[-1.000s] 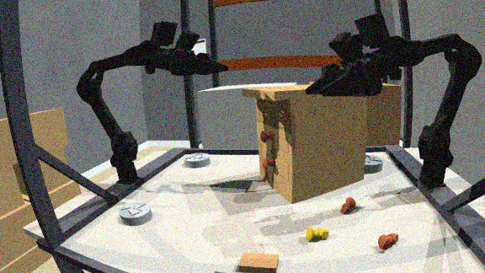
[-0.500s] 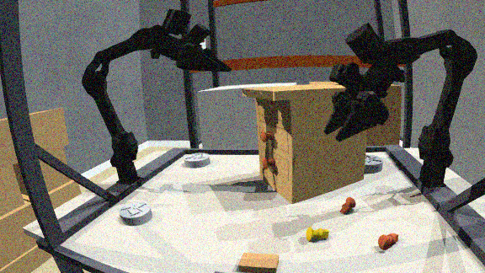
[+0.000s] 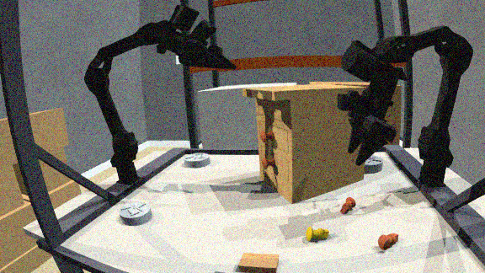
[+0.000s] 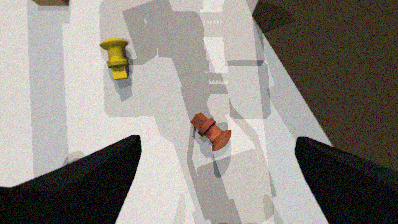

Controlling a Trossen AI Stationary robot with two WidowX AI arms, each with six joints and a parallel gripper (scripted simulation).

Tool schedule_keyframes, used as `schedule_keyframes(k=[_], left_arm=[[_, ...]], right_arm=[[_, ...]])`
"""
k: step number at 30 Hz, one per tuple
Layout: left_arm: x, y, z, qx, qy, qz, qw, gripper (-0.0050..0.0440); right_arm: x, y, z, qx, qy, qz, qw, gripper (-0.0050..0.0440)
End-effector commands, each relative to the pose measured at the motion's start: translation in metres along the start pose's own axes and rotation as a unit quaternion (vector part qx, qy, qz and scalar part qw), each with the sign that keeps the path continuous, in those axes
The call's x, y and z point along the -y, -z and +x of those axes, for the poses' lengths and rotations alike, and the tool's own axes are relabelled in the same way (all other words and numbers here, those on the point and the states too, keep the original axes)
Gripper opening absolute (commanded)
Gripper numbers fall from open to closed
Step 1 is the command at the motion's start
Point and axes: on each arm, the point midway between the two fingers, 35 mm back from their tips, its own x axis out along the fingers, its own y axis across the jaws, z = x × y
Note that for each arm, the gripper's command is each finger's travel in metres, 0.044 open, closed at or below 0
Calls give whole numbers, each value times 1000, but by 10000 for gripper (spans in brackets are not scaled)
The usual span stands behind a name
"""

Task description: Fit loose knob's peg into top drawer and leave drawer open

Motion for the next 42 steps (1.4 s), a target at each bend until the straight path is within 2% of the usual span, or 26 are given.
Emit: schedule_keyframes(k=[1, 4, 8, 10, 11, 19, 24, 30, 35, 42], left_arm=[[3, -5, -1, 41, 63, 33, 997, 400], [4, -7, -1, 66, 97, 57, 991, 400], [5, -8, -3, 82, 115, 71, 987, 400], [5, -8, -3, 82, 115, 71, 987, 400], [5, -8, -2, 82, 116, 72, 987, 400], [5, -9, -2, 83, 116, 71, 987, 400], [5, -9, -2, 83, 117, 71, 987, 400], [5, -11, -2, 84, 116, 71, 987, 400], [9, 2, -1, 60, 126, 84, 987, 400], [12, 21, 0, 20, 137, 96, 986, 400]], right_arm=[[0, 1, 0, -46, 15, -30, 998, 376], [-5, -2, 9, -82, 15, -93, 992, 304], [-11, -6, 25, -129, 11, -177, 976, 208], [-11, -6, 25, -129, 11, -177, 976, 208], [-13, -7, 28, -139, 9, -198, 970, 184], [-24, -12, 61, -223, -24, -352, 909, 180], [-27, -11, 78, -255, -44, -410, 875, 180], [-23, -4, 89, -263, -44, -414, 870, 180], [-17, 14, 114, -268, -44, -414, 869, 180], [-16, 20, 123, -269, -44, -414, 869, 170]])
